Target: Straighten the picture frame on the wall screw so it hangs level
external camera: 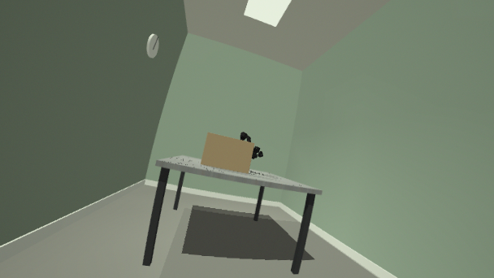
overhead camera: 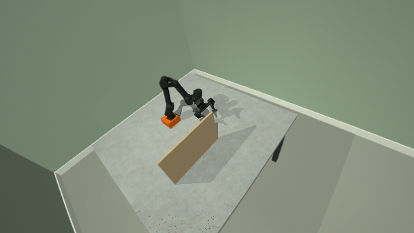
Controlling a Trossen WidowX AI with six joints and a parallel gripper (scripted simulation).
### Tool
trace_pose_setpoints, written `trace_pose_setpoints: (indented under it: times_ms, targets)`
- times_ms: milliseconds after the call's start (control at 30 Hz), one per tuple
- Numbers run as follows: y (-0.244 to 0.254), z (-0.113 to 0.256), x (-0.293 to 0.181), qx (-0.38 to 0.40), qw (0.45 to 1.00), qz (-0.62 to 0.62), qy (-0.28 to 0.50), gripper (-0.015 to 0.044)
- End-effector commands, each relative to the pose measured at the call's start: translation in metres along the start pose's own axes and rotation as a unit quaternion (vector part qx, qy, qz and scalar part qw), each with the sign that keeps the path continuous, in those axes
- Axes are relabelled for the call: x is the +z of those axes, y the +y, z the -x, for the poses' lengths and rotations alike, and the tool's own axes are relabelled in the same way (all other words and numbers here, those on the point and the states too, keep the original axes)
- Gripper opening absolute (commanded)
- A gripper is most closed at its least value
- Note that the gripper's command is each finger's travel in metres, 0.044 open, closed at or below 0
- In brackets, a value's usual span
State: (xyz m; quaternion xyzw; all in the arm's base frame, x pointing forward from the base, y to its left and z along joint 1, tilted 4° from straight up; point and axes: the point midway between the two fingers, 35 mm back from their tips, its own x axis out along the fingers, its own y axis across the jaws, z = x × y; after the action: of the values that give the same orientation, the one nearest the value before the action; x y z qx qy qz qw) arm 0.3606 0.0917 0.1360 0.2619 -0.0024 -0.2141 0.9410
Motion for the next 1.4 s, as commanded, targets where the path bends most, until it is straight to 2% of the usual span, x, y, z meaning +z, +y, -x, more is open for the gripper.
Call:
trace_pose_setpoints:
  times_ms: [0, 133, 167, 367, 567, 967, 1267, 1367]
  targets:
    - [-0.001, -0.002, 0.001, 0.0, 1.0, -0.002, 0.001, 0.0374]
    - [-0.024, -0.028, 0.025, 0.005, 0.999, -0.051, 0.015, 0.0269]
    - [-0.032, -0.035, 0.032, 0.006, 0.998, -0.066, 0.018, 0.026]
    - [-0.08, -0.059, 0.077, 0.019, 0.988, -0.153, 0.034, 0.026]
    - [-0.13, -0.059, 0.12, 0.035, 0.971, -0.232, 0.041, 0.026]
    - [-0.206, -0.005, 0.174, 0.081, 0.926, -0.364, 0.058, 0.026]
    - [-0.235, 0.057, 0.183, 0.112, 0.889, -0.436, 0.081, 0.026]
    - [-0.236, 0.061, 0.182, 0.113, 0.886, -0.441, 0.084, 0.026]
